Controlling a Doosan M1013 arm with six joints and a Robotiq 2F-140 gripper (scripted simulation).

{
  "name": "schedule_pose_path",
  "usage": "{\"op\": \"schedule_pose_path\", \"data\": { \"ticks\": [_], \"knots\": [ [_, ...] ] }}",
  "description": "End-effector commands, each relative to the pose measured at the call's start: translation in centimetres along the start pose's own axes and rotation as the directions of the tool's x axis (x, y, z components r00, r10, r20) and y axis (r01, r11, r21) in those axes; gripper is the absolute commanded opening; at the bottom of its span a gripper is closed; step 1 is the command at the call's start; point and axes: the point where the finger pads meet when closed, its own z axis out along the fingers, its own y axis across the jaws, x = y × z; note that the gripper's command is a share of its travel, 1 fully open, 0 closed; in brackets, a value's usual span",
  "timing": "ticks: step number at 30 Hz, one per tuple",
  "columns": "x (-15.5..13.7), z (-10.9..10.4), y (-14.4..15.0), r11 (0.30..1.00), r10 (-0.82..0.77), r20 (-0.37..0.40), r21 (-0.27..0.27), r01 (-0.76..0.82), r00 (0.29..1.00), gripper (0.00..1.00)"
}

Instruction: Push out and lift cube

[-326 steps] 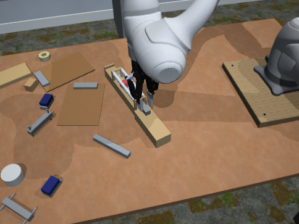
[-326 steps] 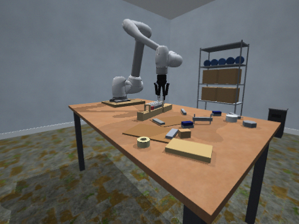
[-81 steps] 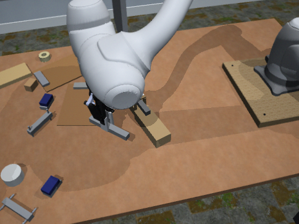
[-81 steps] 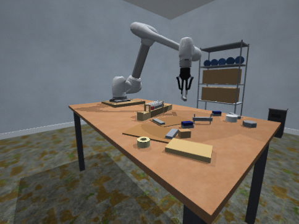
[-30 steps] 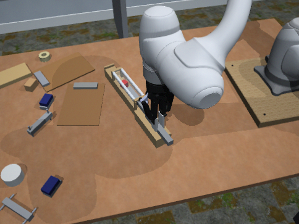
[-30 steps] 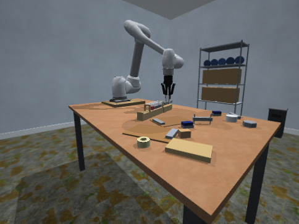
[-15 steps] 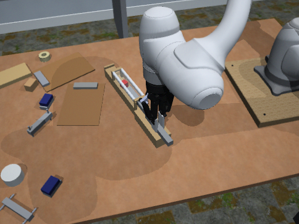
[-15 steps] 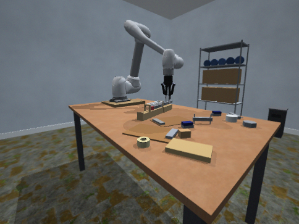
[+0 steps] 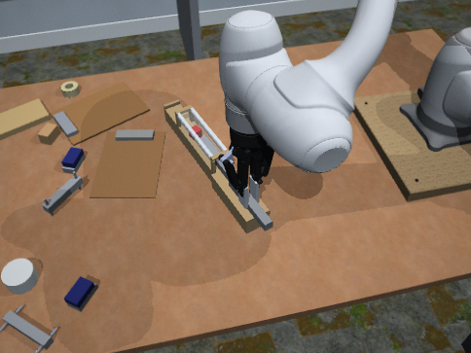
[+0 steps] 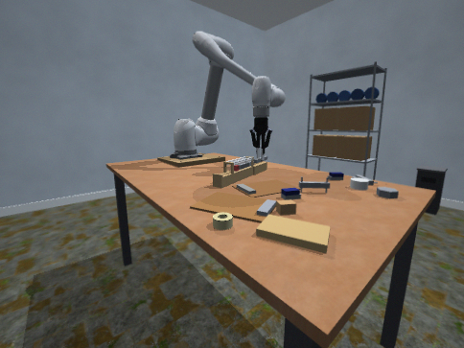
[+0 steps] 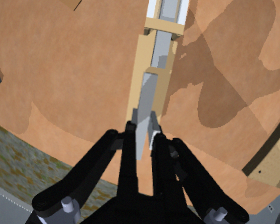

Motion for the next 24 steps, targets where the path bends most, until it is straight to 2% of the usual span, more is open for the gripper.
{"op": "schedule_pose_path", "data": {
  "ticks": [1, 24],
  "knots": [
    [0.0, 0.4, 0.3, 1.0, 0.003, -0.003, -0.003, -0.003, 1.0, 0.0],
    [1.1, 0.4, 0.3, 1.0, 0.003, -0.003, -0.003, -0.003, 1.0, 0.0]
  ]
}}
